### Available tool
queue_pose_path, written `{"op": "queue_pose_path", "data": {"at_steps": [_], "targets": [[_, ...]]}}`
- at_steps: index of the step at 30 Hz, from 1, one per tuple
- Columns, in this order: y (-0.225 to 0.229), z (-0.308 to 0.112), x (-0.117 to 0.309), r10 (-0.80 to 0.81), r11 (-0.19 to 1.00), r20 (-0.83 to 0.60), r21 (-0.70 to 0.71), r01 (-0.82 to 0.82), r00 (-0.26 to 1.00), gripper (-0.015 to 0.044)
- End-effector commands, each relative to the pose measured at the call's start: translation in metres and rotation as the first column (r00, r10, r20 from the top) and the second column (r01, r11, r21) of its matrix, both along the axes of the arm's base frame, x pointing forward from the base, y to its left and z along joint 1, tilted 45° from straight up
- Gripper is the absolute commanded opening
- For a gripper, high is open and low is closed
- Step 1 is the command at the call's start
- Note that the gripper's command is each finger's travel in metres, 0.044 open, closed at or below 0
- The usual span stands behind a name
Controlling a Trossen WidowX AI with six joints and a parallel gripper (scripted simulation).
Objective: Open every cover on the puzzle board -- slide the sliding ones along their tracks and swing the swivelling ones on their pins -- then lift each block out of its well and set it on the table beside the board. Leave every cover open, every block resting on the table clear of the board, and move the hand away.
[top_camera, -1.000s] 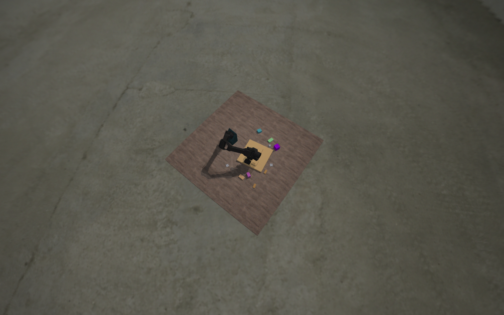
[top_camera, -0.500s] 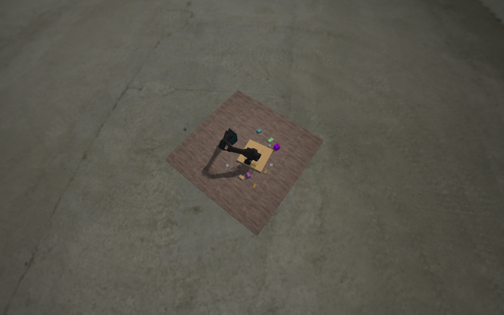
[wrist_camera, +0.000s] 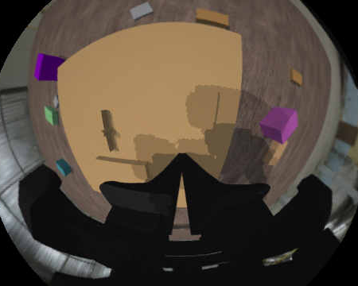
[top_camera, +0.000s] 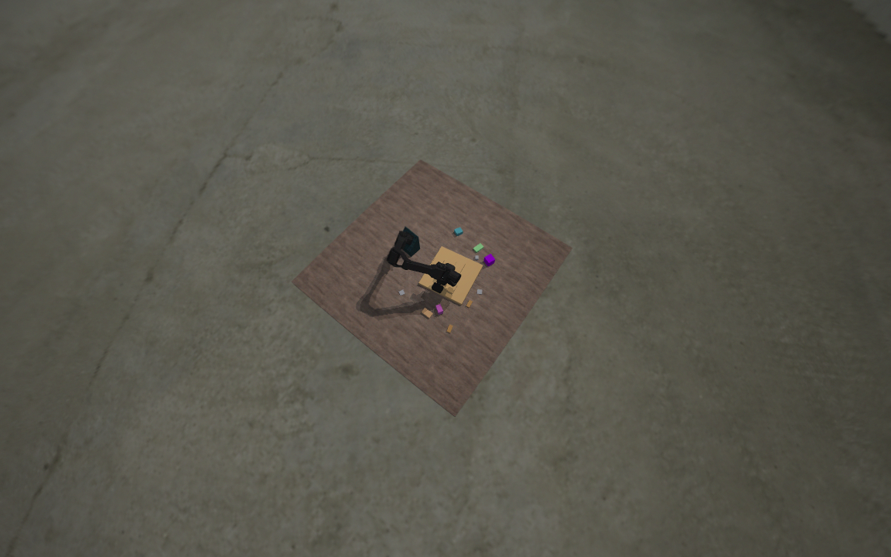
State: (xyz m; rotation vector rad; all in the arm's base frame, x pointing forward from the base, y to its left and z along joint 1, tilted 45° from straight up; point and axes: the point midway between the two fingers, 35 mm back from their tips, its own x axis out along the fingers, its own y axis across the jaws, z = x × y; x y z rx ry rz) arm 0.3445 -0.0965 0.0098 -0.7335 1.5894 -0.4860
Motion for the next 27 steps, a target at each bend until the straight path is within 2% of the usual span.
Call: {"op": "queue_pose_path", "data": {"at_steps": [1,27], "targets": [[-0.003,-0.003,-0.001,0.003,1.0,-0.003,-0.004,-0.003,1.0,0.0],[-0.003,-0.006,0.021,0.003,1.0,-0.001,-0.004,-0.003,1.0,0.0]]}}
